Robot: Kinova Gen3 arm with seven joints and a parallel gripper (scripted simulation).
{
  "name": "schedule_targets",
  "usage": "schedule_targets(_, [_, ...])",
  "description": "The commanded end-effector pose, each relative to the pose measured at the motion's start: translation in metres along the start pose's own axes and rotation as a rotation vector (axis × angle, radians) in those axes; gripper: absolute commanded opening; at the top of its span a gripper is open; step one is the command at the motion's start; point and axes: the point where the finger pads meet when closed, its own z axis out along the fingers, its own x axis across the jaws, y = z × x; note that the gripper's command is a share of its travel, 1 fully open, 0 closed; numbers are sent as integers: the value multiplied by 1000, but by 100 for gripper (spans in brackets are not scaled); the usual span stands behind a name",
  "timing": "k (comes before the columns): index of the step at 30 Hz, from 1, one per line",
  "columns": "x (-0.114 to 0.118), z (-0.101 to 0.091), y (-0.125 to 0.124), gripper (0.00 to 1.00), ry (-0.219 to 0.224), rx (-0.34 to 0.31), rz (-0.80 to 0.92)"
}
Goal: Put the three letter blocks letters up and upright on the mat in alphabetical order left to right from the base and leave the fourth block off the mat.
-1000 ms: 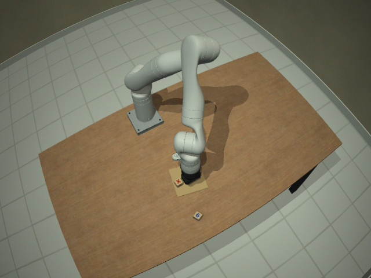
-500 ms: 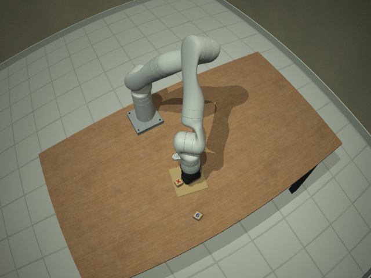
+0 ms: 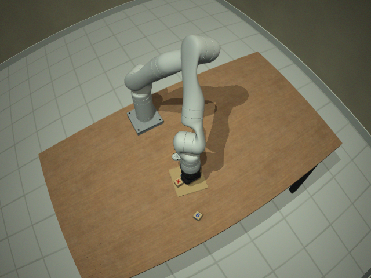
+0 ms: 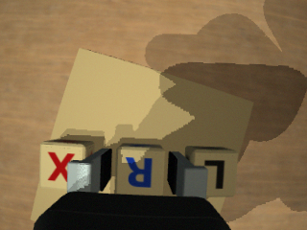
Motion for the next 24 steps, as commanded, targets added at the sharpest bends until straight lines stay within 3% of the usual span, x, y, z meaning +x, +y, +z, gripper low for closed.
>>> schedule_targets(1, [0,-1,1,87,0,-2,0])
schedule_targets(15, [0,-4,1,87,0,-2,0])
schedule_targets(24, [0,-40,0,87,0,-2,0])
